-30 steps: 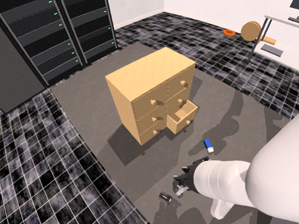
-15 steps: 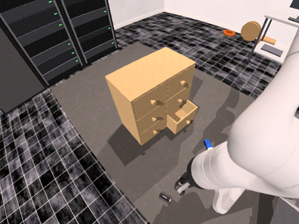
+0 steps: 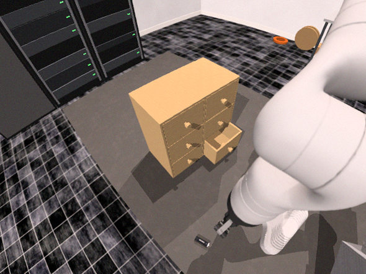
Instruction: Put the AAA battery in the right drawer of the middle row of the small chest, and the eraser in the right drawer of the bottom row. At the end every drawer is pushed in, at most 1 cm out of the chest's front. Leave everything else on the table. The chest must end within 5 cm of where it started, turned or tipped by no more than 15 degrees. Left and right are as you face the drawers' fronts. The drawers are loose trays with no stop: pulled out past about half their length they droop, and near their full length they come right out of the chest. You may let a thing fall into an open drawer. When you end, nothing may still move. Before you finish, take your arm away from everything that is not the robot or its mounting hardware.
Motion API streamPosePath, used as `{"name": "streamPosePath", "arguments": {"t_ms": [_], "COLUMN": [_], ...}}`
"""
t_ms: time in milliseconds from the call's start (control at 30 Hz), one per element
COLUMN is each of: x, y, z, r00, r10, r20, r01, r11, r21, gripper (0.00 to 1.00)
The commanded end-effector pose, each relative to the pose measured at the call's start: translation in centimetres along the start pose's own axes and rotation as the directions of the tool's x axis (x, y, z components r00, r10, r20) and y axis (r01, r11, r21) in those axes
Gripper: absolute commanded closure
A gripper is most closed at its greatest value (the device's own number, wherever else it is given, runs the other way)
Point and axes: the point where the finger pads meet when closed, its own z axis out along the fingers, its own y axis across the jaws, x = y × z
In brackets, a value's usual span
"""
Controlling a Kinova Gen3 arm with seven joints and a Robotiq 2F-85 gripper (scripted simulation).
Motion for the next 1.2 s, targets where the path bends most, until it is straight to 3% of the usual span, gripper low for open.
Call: {"name": "streamPosePath", "arguments": {"t_ms": [0, 400, 1167], "x": [-0.21, 0.24, 0.37], "y": [-0.04, 0.22, 0.31], "z": [-0.22, -0.80, -0.82], "r00": [1.000, 0.998, 0.997], "r10": [0.005, 0.001, -0.001], "r20": [-0.025, -0.069, -0.075], "r01": [-0.005, -0.002, 0.000], "r11": [1.000, 1.000, 1.000], "r21": [-0.002, -0.009, -0.011], "gripper": [0.67, 0.67, 0.67]}}
